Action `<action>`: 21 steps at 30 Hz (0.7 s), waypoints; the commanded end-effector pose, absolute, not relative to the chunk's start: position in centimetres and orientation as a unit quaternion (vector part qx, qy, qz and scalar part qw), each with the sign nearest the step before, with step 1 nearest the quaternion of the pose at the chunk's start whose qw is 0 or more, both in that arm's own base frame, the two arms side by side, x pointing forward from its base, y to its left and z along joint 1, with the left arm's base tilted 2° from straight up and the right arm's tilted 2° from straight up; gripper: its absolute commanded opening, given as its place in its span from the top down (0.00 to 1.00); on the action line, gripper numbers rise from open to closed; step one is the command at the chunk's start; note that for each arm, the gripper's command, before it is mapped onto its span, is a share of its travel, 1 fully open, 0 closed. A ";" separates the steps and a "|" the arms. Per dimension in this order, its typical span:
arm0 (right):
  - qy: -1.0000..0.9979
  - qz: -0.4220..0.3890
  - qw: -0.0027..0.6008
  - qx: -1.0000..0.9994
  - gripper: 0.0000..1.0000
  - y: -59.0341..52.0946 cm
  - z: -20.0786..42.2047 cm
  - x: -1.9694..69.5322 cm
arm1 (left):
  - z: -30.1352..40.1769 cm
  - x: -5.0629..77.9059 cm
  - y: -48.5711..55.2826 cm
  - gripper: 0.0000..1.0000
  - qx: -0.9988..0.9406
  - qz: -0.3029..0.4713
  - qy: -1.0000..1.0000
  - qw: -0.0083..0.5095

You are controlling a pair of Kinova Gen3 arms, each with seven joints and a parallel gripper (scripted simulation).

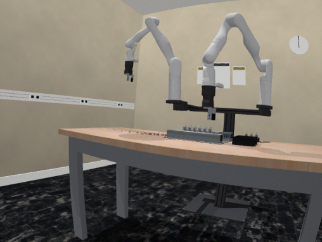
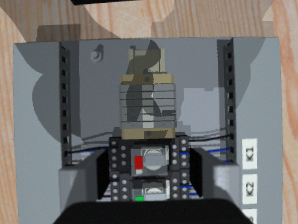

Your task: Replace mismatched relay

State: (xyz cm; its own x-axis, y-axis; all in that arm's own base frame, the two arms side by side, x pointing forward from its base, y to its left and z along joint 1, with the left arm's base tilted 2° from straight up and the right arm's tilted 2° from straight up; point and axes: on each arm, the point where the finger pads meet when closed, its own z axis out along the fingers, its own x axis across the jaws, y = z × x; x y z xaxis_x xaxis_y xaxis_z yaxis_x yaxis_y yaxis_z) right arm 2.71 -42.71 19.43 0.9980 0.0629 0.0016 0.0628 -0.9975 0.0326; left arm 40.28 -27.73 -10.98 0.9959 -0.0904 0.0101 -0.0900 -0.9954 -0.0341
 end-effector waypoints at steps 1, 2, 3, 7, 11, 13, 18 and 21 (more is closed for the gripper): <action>0.031 0.001 0.017 0.999 0.00 -42.8 19.5 2.7 | -10.9 40.4 -27.8 0.00 -0.999 -0.007 0.045 0.016; 0.031 0.001 0.017 0.999 0.00 -42.8 19.5 2.7 | -10.8 40.4 -27.8 0.00 -0.999 -0.007 0.045 0.016; 0.031 0.001 0.017 0.999 0.00 -42.8 19.5 2.7 | -10.8 40.4 -27.9 0.00 -0.999 -0.007 0.045 0.016; 0.031 0.001 0.017 0.999 0.00 -42.8 19.5 2.7 | -10.8 40.4 -27.9 0.00 -0.999 -0.007 0.045 0.016; 0.031 0.001 0.017 0.999 0.00 -42.8 19.5 2.7 | -10.8 40.3 -28.0 0.00 -0.999 -0.007 0.045 0.016; 0.031 0.001 0.017 0.999 0.00 -42.8 19.5 2.7 | -10.7 40.3 -28.0 0.00 -0.999 -0.007 0.045 0.016; 0.031 0.001 0.017 0.999 0.00 -42.8 19.5 2.7 | -11.3 40.3 -28.0 0.00 -0.999 -0.007 0.045 0.016; 0.031 0.001 0.017 0.999 0.00 -42.8 19.5 2.7 | -12.2 40.4 -28.1 0.00 -0.999 -0.007 0.045 0.016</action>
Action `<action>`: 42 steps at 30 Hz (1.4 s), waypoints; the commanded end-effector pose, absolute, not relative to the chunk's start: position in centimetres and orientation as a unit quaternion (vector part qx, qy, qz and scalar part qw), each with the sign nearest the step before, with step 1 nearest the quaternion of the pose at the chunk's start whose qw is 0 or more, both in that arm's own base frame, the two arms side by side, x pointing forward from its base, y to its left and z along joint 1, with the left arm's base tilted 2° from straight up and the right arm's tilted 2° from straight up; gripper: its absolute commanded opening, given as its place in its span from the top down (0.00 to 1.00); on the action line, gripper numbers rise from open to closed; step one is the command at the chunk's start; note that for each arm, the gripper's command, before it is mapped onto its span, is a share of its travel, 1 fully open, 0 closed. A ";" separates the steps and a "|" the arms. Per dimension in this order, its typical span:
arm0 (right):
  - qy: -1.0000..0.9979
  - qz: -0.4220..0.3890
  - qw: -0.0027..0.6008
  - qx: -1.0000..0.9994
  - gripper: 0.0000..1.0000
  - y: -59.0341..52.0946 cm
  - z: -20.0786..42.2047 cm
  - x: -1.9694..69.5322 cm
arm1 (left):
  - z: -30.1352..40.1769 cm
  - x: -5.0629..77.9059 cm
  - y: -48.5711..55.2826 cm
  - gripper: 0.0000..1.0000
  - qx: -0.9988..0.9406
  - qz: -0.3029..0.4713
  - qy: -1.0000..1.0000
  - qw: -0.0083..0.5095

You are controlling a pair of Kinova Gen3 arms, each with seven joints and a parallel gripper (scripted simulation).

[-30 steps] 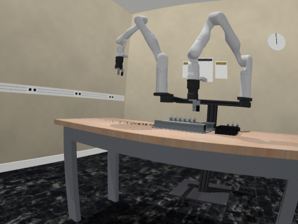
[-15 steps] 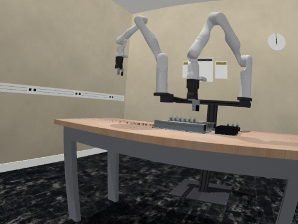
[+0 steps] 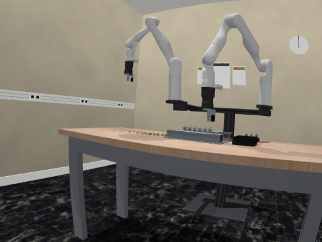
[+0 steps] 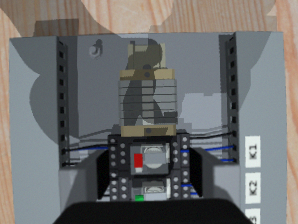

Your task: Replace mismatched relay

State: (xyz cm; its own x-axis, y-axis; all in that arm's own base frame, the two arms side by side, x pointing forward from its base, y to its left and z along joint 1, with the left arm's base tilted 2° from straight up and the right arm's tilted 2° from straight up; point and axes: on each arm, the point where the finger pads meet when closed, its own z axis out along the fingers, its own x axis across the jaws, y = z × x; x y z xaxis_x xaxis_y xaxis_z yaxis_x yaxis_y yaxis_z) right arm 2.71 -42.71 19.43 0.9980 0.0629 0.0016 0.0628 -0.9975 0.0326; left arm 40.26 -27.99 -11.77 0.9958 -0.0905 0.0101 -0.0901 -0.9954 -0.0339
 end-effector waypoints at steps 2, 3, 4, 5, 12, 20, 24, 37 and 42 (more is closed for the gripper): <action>0.031 0.001 0.017 0.999 0.00 -42.8 19.5 2.7 | -12.8 40.4 -28.1 0.00 -0.999 -0.007 0.045 0.016; 0.031 0.001 0.017 0.999 0.00 -42.8 19.5 2.7 | -13.1 40.4 -28.1 0.00 -0.999 -0.007 0.045 0.016; 0.031 0.001 0.017 0.999 0.00 -42.8 19.5 2.7 | -13.4 40.4 -28.1 0.00 -0.999 -0.007 0.045 0.016; 0.031 0.001 0.017 0.999 0.00 -42.8 19.5 2.7 | -13.7 40.4 -28.1 0.00 -0.999 -0.007 0.045 0.016; 0.031 0.001 0.017 0.999 0.00 -42.8 19.5 2.7 | -15.2 40.4 -28.2 0.00 -0.999 -0.007 0.045 0.016; 0.031 0.001 0.017 0.999 0.00 -42.8 19.5 2.7 | -15.1 40.4 -28.2 0.00 -0.999 -0.007 0.045 0.016; 0.031 0.001 0.017 0.999 0.00 -42.8 19.5 2.7 | -15.1 40.4 -28.2 0.00 -0.999 -0.007 0.045 0.016; 0.031 0.001 0.017 0.999 0.00 -42.8 19.5 2.7 | -14.8 40.4 -28.2 0.00 -0.999 -0.007 0.045 0.016; 0.031 0.001 0.017 0.999 0.00 -42.8 19.5 2.7 | -14.6 40.4 -28.2 0.00 -0.999 -0.007 0.045 0.016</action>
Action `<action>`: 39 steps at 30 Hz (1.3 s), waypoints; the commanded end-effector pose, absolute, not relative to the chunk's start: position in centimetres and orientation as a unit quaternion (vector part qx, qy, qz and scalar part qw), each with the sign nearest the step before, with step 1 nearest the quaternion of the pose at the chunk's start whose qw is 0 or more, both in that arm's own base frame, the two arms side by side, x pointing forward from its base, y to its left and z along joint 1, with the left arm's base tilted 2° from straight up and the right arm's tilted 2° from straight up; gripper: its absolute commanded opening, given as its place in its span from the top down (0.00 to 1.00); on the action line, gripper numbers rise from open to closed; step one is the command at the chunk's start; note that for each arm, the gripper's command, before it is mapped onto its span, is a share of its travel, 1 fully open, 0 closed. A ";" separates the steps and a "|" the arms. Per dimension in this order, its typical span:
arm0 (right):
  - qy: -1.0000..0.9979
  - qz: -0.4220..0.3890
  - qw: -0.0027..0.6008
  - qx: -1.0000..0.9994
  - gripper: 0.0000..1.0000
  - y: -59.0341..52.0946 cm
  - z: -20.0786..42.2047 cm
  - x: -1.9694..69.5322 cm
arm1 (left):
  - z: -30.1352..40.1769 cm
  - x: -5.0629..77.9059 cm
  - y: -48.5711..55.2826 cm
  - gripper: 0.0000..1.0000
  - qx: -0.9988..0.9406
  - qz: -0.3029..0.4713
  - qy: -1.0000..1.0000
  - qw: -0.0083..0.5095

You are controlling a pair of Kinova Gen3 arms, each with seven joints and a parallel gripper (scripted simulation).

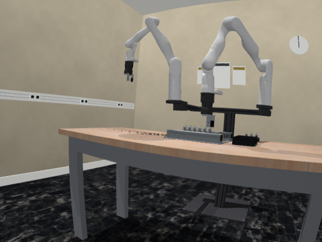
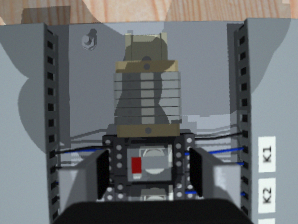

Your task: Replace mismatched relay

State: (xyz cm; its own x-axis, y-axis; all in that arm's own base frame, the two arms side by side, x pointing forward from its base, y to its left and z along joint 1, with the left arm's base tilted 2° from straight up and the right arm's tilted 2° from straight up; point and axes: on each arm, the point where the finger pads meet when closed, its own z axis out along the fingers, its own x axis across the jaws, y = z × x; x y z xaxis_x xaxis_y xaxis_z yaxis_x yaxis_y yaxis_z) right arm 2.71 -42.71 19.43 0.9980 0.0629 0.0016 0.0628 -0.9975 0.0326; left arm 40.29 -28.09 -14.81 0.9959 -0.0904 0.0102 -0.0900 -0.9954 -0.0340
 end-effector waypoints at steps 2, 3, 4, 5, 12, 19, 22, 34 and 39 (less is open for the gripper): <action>0.031 0.001 0.017 0.999 0.00 -42.8 19.5 2.7 | -14.6 40.4 -28.1 0.00 -0.999 -0.007 0.045 0.016; 0.031 0.001 0.017 0.999 0.00 -42.8 19.5 2.7 | -14.6 40.4 -28.1 0.00 -0.999 -0.007 0.045 0.016; 0.031 0.001 0.017 0.999 0.00 -42.8 19.5 2.7 | -14.6 40.4 -28.1 0.00 -0.999 -0.007 0.045 0.016; 0.031 0.001 0.017 0.999 0.00 -42.8 19.5 2.7 | -14.6 40.4 -28.1 0.00 -0.999 -0.007 0.045 0.016; 0.031 0.001 0.017 0.999 0.00 -42.8 19.5 2.7 | -14.5 40.4 -28.1 0.00 -0.999 -0.007 0.045 0.016; 0.031 0.001 0.017 0.999 0.00 -42.8 19.5 2.7 | -14.3 40.4 -28.1 0.00 -0.999 -0.007 0.045 0.016; 0.031 0.001 0.017 0.999 0.00 -42.8 19.5 2.7 | -14.3 40.4 -28.1 0.00 -0.999 -0.007 0.045 0.016; 0.031 0.001 0.017 0.999 0.00 -42.8 19.5 2.7 | -14.2 40.4 -28.1 0.00 -0.999 -0.007 0.045 0.016; 0.031 0.001 0.017 0.999 0.00 -42.8 19.5 2.7 | -14.3 40.4 -28.1 0.00 -0.999 -0.007 0.045 0.016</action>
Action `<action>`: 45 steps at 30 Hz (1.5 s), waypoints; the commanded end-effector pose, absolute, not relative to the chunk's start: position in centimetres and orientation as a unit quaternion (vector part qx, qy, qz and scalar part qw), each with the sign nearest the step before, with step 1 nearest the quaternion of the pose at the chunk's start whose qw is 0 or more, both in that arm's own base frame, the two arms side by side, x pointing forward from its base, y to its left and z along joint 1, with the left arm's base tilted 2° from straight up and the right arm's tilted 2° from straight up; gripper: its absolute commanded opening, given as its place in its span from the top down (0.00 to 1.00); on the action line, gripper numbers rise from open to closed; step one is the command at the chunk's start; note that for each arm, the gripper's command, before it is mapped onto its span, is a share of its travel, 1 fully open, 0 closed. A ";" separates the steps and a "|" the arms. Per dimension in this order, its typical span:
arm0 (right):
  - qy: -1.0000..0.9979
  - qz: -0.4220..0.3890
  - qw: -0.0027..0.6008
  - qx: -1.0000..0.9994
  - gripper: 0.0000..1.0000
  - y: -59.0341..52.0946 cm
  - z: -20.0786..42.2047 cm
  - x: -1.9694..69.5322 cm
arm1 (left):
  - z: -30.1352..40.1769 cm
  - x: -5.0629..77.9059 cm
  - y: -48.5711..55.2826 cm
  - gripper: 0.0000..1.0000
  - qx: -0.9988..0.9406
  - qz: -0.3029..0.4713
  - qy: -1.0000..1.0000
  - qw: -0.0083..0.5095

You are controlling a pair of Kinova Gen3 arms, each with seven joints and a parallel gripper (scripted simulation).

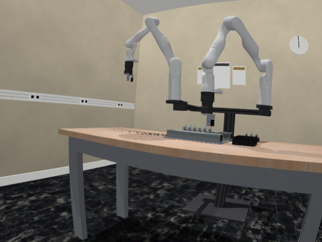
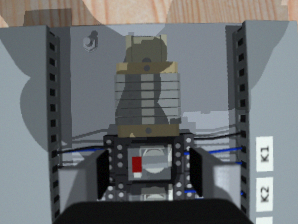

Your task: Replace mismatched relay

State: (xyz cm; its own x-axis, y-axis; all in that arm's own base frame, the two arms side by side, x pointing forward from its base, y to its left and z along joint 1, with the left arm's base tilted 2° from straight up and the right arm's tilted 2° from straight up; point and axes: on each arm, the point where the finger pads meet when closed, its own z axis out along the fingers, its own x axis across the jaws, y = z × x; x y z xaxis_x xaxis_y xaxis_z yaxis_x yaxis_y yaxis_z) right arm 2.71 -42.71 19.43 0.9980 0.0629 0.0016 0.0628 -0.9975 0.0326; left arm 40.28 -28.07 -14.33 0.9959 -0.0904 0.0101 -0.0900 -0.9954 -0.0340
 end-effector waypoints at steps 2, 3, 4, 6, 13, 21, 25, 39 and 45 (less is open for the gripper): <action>0.031 0.001 0.017 0.999 0.00 -42.8 19.5 2.7 | -14.4 40.4 -28.1 0.00 -0.999 -0.007 0.045 0.016; 0.031 0.001 0.017 0.999 0.00 -42.8 19.5 2.7 | -14.4 40.4 -28.1 0.00 -0.999 -0.007 0.045 0.016; 0.031 0.001 0.017 0.999 0.00 -42.8 19.5 2.7 | -14.5 40.4 -28.1 0.00 -0.999 -0.007 0.045 0.016; 0.031 0.001 0.017 0.999 0.00 -42.8 19.5 2.7 | -14.6 40.4 -28.1 0.00 -0.999 -0.007 0.045 0.016; 0.031 0.001 0.017 0.999 0.00 -42.8 19.5 2.7 | -15.0 40.4 -28.1 0.00 -0.999 -0.007 0.045 0.016; 0.031 0.001 0.017 0.999 0.00 -42.8 19.5 2.7 | -15.3 40.4 -28.1 0.00 -0.999 -0.007 0.045 0.016; 0.031 0.001 0.017 0.999 0.00 -42.8 19.5 2.7 | -15.5 40.4 -28.1 0.00 -0.999 -0.007 0.045 0.016; 0.031 0.001 0.017 0.999 0.00 -42.8 19.5 2.7 | -16.1 40.4 -28.1 0.00 -0.999 -0.007 0.045 0.016; 0.031 0.001 0.017 0.999 0.00 -42.8 19.5 2.7 | -16.4 40.4 -28.1 0.00 -0.999 -0.007 0.045 0.016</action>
